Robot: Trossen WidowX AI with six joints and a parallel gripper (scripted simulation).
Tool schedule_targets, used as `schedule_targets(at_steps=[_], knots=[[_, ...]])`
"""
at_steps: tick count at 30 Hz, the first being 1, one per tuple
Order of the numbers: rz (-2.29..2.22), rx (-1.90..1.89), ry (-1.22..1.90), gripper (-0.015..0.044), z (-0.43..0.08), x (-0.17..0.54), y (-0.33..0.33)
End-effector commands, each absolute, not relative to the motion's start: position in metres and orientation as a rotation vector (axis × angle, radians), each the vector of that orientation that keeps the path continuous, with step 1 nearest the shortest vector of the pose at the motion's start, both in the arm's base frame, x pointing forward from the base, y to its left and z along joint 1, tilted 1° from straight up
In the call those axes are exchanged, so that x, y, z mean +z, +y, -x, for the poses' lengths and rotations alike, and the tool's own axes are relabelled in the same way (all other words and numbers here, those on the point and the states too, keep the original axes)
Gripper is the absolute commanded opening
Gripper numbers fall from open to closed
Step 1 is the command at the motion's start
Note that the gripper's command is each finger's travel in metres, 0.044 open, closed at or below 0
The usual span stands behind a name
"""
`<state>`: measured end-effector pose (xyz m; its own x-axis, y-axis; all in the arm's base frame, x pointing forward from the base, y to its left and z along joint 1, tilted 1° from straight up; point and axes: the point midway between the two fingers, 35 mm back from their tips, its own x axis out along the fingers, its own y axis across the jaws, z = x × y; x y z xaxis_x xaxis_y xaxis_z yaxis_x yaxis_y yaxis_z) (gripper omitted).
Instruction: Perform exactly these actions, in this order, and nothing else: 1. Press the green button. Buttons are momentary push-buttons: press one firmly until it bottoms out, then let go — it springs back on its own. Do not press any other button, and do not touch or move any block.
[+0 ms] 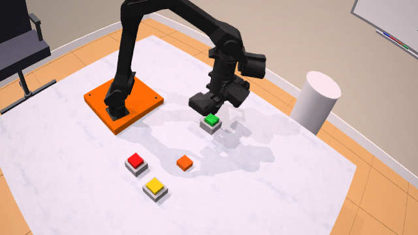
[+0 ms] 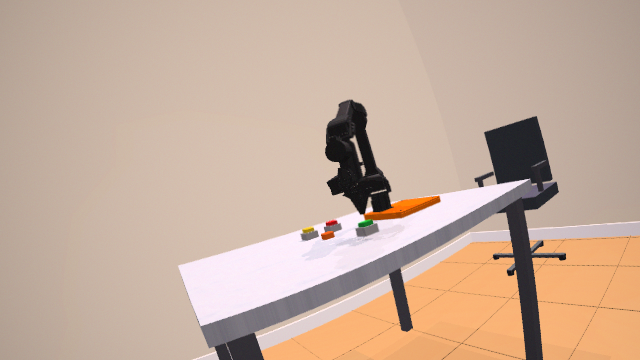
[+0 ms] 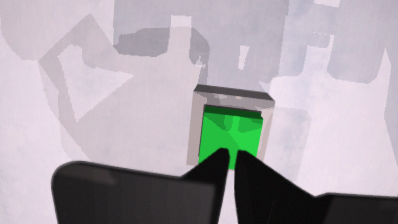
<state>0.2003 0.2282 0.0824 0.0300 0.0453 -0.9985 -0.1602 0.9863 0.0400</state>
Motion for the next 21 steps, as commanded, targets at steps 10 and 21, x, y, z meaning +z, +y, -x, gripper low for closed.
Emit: schedule_targets(at_steps=[10,21], knots=[[0.09,0.157,1.539,0.002,-0.2,0.06,0.229],[0.09,0.157,1.539,0.002,-0.2,0.053,0.229]])
